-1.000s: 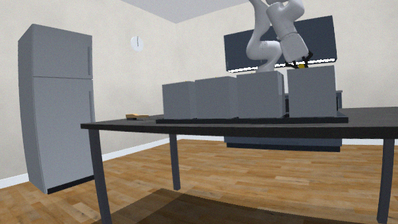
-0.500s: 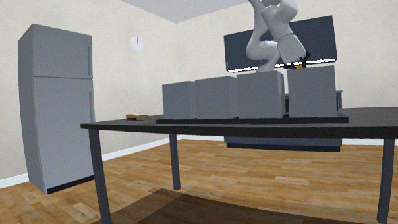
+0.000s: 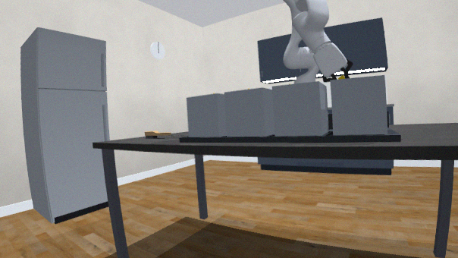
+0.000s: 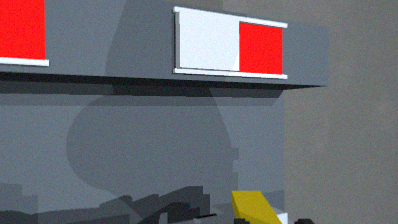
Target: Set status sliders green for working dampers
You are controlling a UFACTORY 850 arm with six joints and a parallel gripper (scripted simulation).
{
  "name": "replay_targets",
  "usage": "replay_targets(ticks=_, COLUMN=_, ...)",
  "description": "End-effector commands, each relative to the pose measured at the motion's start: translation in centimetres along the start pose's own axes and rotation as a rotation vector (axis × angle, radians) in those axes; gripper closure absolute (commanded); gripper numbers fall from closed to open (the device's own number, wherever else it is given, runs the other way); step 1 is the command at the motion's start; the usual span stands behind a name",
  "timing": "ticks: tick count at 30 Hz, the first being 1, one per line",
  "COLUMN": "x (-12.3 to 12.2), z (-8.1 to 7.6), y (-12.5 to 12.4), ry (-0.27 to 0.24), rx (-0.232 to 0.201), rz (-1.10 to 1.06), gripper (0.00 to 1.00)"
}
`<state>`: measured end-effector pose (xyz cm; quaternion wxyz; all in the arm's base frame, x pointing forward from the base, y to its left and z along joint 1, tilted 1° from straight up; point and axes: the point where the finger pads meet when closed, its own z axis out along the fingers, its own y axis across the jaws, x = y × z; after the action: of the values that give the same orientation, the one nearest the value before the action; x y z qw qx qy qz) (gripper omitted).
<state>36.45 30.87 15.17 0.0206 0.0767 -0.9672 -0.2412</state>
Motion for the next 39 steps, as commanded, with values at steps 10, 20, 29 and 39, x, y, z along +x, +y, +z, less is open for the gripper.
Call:
replay_targets(ticks=10, x=-0.1, z=0.0, y=-1.1, ry=-0.004, rx=-0.113, rz=-0.002, gripper=0.81)
replay_targets(ticks=20, x=-0.1, z=0.1, y=-1.6, ry=-0.004, rx=-0.164, rz=-0.002, gripper=0.81)
replay_targets(ticks=29, x=-0.1, z=0.1, y=-1.8, ry=-0.004, rx=-0.187, rz=-0.002, gripper=0.81)
replay_targets(ticks=39, x=-0.1, z=0.1, y=-1.8, ry=-0.004, rx=-0.188, rz=-0.002, gripper=0.81)
